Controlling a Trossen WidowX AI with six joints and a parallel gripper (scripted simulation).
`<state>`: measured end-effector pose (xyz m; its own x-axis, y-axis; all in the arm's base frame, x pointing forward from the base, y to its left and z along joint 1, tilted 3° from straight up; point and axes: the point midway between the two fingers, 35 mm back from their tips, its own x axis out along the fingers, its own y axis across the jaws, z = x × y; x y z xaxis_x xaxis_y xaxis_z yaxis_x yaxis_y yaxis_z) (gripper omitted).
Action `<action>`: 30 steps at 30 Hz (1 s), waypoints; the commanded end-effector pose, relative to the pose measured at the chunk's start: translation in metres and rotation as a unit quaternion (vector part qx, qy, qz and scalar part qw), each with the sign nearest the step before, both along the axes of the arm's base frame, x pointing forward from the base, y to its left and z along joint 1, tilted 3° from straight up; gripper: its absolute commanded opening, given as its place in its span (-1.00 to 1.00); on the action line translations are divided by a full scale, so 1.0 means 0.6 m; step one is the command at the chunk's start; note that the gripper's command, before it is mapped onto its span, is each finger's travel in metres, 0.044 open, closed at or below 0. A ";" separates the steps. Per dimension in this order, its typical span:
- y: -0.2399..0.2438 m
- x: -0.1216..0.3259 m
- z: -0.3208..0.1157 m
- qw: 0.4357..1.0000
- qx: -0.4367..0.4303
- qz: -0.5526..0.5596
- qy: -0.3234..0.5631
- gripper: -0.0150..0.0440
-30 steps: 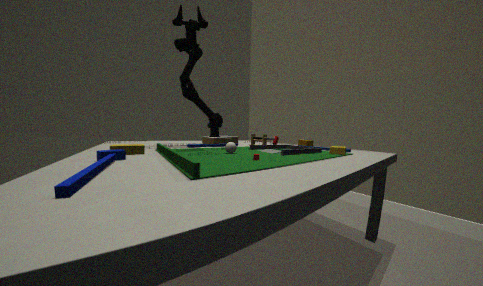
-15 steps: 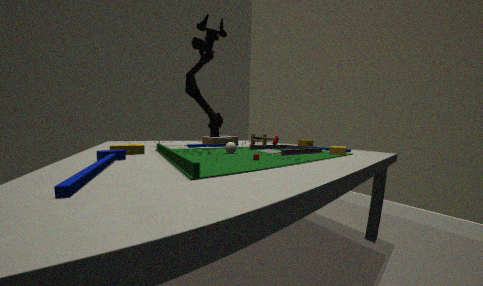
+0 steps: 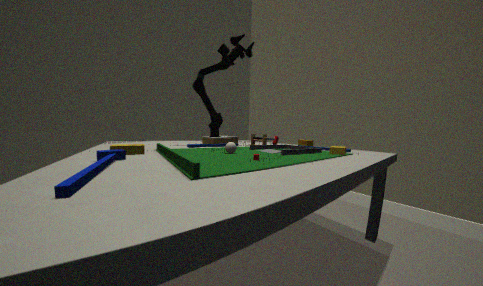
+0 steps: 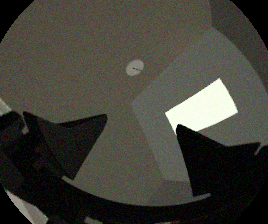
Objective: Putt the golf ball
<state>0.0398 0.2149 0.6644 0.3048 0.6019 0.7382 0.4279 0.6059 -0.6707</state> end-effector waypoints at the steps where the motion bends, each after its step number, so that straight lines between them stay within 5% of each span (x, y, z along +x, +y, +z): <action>1: 0.067 0.008 -0.044 0.998 -0.060 0.014 0.007 1.00; 16: 0.307 0.102 -0.375 0.914 -0.363 0.065 0.171 1.00; 30: 0.300 0.189 -0.758 0.686 -0.562 0.042 0.460 1.00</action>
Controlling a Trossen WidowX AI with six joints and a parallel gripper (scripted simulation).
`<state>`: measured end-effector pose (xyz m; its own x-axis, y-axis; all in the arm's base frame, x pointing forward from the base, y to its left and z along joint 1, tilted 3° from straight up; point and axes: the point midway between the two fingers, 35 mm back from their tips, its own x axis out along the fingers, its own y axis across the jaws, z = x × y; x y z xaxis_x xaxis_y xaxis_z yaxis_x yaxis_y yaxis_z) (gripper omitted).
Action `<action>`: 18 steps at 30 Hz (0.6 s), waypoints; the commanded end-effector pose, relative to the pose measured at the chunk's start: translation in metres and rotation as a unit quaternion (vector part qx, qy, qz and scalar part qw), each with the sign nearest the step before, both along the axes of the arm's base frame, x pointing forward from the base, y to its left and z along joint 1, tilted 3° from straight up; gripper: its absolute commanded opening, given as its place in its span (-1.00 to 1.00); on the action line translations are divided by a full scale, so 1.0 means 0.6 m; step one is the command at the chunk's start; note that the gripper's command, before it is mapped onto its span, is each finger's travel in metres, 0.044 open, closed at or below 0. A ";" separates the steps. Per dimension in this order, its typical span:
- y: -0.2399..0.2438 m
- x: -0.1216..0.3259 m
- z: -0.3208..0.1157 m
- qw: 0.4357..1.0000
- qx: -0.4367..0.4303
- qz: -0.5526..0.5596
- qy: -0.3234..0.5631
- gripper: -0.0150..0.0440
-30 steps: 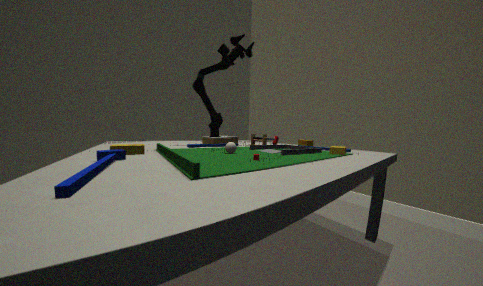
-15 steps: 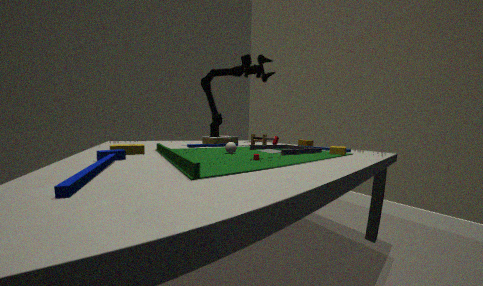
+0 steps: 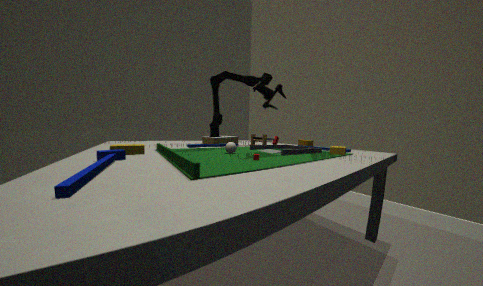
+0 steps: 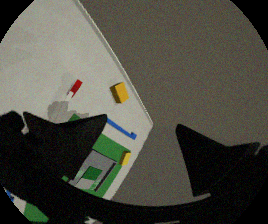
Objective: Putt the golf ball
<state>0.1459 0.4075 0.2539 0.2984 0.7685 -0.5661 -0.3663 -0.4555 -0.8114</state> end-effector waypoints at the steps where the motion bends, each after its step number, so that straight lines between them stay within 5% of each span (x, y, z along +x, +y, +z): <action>1: -0.030 0.014 -0.100 0.992 -0.082 -0.042 0.090 1.00; 10: -0.151 0.009 -0.296 0.894 -0.272 -0.188 0.301 1.00; 18: -0.171 0.004 -0.319 0.869 -0.299 -0.214 0.331 1.00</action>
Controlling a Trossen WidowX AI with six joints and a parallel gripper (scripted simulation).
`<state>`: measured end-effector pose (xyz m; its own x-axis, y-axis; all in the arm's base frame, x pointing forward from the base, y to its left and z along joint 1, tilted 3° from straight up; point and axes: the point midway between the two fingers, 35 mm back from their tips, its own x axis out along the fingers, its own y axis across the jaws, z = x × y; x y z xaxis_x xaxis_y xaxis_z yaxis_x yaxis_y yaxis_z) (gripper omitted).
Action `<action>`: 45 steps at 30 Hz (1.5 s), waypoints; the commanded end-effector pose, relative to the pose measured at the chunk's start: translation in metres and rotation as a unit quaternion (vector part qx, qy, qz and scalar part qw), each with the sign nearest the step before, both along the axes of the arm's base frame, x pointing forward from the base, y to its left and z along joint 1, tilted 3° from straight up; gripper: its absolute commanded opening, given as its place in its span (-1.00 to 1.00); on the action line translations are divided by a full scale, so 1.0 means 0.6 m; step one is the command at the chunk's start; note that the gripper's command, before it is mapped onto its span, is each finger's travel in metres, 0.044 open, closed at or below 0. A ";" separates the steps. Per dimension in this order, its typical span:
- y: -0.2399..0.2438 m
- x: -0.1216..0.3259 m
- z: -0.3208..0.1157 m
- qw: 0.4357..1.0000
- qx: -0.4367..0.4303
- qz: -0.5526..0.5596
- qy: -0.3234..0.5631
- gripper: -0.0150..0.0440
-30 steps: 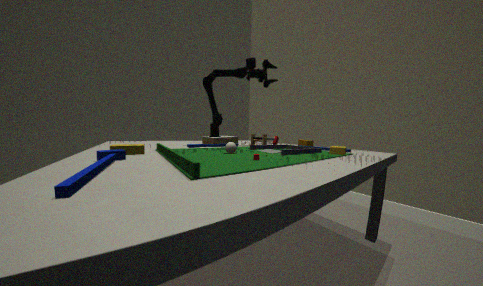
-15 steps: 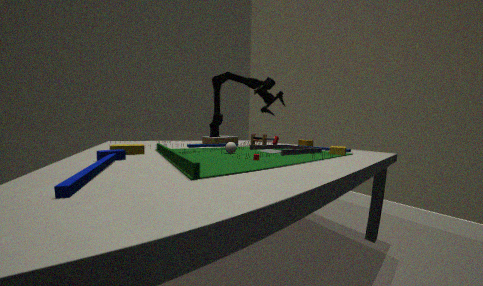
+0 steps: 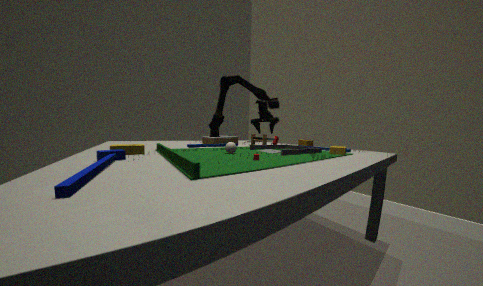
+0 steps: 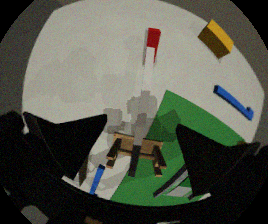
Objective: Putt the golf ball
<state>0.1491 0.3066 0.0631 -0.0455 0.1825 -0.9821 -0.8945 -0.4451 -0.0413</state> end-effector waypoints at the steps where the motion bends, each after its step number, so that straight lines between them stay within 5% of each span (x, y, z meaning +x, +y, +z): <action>1: -0.003 -0.001 -0.004 1.000 -0.004 -0.009 0.008 1.00; 37: -0.001 0.005 -0.118 1.000 -0.004 -0.009 0.008 1.00; 45: -0.001 0.005 -0.113 1.000 -0.006 -0.009 0.007 0.29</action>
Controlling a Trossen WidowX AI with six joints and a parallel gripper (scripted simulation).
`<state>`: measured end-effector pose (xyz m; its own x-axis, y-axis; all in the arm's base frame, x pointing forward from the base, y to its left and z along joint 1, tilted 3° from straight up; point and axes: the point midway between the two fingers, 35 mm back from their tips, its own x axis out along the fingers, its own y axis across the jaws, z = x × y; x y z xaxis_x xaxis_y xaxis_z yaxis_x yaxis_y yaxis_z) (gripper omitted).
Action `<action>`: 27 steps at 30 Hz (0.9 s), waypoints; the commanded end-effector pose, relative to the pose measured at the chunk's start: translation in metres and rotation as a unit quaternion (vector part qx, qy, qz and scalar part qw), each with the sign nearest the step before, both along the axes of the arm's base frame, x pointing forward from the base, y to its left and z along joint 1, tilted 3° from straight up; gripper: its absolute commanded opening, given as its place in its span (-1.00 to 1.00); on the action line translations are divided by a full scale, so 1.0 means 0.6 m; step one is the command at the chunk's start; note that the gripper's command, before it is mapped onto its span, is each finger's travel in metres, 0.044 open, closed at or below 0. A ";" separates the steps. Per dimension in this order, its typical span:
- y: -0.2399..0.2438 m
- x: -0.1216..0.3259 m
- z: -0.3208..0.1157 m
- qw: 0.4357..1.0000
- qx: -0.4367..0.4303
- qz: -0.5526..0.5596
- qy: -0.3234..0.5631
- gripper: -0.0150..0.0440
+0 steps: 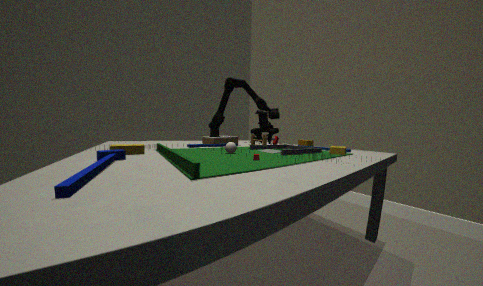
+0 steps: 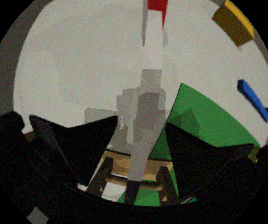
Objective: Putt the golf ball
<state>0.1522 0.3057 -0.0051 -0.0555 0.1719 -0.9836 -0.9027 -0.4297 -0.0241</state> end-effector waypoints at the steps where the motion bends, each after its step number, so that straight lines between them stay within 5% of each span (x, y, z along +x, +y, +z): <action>1: 0.000 0.000 0.001 1.000 0.000 0.000 0.000 0.20; 7: 0.000 0.000 0.001 1.000 0.000 0.000 0.000 -0.33; 17: 0.002 0.001 0.011 1.000 0.000 0.000 0.000 -0.49; 27: 0.008 -0.002 0.124 1.000 0.000 0.000 0.000 -0.49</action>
<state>0.1516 0.3085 0.0441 -0.0647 0.1579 -0.9853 -0.9018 -0.4321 -0.0100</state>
